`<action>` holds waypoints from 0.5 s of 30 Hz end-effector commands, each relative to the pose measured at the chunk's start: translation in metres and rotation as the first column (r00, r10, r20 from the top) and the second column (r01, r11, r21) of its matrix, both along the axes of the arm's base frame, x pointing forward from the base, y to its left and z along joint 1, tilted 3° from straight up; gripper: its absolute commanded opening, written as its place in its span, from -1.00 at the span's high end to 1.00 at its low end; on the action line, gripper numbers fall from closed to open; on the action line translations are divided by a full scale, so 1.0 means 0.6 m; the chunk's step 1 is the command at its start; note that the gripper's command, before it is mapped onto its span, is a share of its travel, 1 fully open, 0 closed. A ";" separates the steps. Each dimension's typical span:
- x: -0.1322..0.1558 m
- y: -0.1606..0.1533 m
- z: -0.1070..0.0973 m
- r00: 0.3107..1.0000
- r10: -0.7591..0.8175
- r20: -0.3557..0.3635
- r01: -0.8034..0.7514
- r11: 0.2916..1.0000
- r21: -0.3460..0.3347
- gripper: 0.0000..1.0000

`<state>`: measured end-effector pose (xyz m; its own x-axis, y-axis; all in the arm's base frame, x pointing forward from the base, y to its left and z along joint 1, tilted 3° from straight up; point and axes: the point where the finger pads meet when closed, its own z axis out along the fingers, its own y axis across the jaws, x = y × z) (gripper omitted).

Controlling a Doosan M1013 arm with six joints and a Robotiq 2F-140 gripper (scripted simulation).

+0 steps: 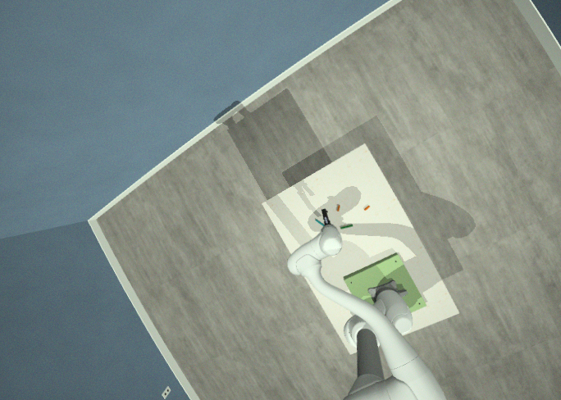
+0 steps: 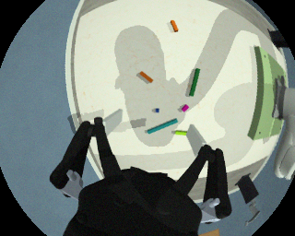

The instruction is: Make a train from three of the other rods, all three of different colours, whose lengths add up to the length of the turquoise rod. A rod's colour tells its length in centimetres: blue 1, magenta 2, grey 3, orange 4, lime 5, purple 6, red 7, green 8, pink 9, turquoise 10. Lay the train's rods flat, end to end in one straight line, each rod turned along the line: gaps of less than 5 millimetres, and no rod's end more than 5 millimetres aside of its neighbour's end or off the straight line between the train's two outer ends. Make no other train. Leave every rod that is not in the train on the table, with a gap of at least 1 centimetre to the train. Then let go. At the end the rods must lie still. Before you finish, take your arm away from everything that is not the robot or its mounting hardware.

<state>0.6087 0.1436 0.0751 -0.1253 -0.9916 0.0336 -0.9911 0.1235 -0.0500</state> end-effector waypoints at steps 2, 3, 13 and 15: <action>-0.002 -0.002 0.002 0.992 0.125 -0.008 -0.125 0.992 0.007 -1.00; -0.002 -0.002 0.002 0.992 0.129 -0.008 -0.129 0.992 0.006 -1.00; -0.002 -0.002 0.002 0.991 0.130 -0.008 -0.130 0.991 0.006 0.71; -0.002 -0.002 0.002 0.991 0.130 -0.008 -0.130 0.991 0.006 0.71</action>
